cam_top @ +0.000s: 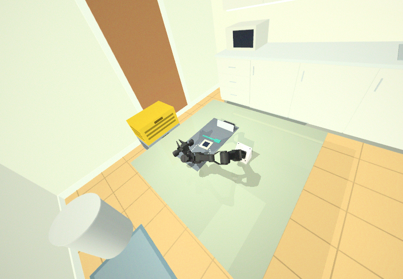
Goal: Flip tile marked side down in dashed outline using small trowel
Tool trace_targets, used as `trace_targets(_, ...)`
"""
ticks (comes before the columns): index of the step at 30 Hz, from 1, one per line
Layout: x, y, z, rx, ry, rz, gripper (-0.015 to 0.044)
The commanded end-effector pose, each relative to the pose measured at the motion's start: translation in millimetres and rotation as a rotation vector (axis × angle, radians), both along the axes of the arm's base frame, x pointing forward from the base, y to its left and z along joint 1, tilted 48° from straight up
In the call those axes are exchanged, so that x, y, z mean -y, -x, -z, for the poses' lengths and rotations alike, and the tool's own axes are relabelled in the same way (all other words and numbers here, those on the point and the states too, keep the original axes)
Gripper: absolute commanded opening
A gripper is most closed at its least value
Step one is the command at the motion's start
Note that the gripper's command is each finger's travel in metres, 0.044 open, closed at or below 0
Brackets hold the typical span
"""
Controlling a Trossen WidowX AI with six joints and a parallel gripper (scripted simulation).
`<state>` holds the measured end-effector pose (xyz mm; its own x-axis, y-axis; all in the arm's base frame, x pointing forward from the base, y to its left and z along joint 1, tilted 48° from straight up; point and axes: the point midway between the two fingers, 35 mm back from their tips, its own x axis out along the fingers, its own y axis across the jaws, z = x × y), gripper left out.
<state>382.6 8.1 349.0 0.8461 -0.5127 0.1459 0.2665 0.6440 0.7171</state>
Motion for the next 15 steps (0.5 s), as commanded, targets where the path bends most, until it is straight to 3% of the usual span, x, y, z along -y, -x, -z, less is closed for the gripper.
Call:
trace_targets(1,9,-24,20,-0.111,0.052,0.003,0.0100)
trace_targets(15,64,-83,101,-0.493,0.108,0.004,0.0100)
